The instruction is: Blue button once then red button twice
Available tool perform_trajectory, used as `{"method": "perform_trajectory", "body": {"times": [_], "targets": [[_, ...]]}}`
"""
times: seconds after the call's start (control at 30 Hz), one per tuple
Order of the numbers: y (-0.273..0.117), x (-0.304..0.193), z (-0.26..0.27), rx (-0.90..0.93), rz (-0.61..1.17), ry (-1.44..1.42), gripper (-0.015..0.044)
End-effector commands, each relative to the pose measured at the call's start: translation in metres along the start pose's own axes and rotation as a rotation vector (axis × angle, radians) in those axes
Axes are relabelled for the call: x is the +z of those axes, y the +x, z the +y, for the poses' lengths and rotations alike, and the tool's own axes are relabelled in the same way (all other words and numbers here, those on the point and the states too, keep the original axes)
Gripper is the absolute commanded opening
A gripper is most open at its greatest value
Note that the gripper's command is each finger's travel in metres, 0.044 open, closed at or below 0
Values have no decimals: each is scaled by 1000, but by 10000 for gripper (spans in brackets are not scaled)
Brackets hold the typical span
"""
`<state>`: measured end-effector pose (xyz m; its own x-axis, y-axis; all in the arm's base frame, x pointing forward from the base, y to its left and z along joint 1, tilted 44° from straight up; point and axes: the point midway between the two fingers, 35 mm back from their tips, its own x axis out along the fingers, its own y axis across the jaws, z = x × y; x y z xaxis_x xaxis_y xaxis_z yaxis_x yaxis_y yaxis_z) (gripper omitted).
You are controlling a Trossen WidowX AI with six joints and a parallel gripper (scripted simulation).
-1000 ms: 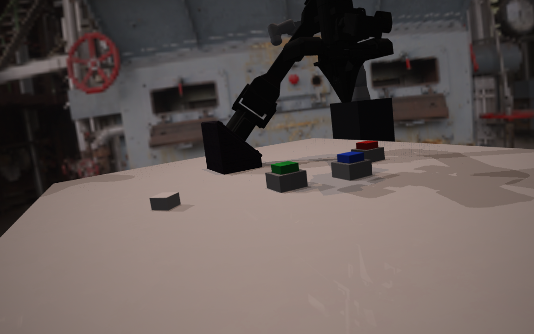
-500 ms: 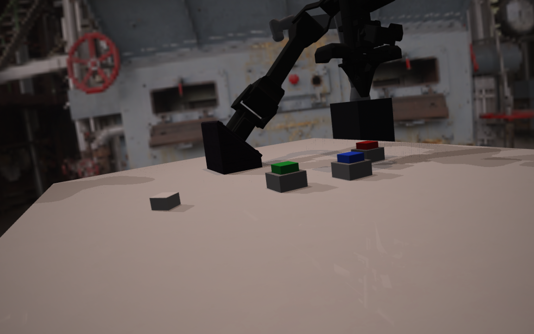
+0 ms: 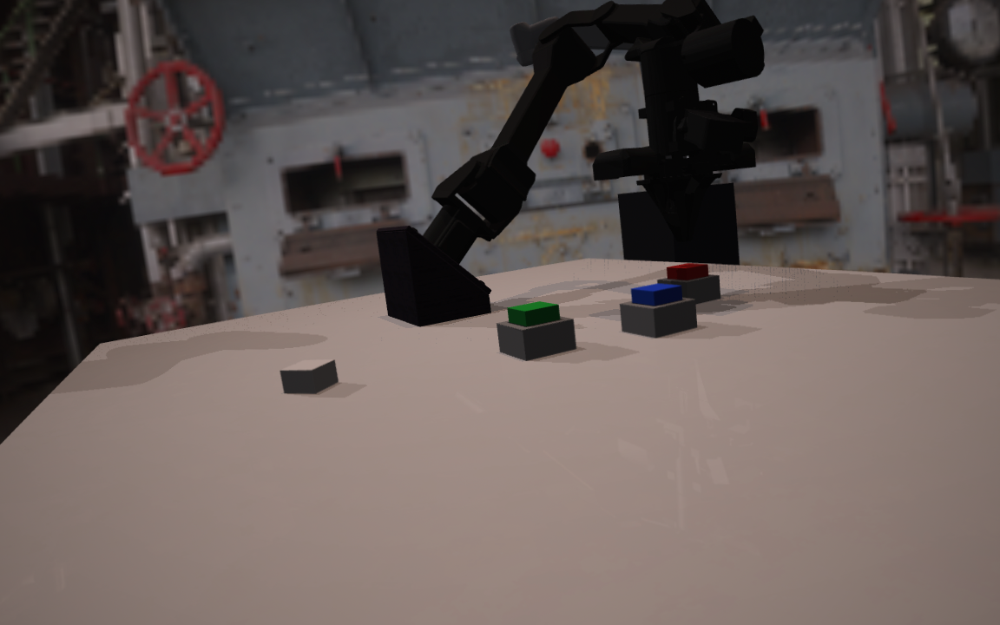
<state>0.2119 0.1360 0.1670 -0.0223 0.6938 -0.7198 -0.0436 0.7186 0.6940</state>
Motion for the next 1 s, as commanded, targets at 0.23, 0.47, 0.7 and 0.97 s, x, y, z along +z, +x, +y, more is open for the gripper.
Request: {"method": "perform_trajectory", "body": {"times": [0.23,0.47,0.7,0.97], "targets": [[16,0,1,4,-7,2,20],[28,0,1,5,-7,2,20],[36,0,2,7,-7,2,20],[36,0,2,7,-7,2,20]]}}
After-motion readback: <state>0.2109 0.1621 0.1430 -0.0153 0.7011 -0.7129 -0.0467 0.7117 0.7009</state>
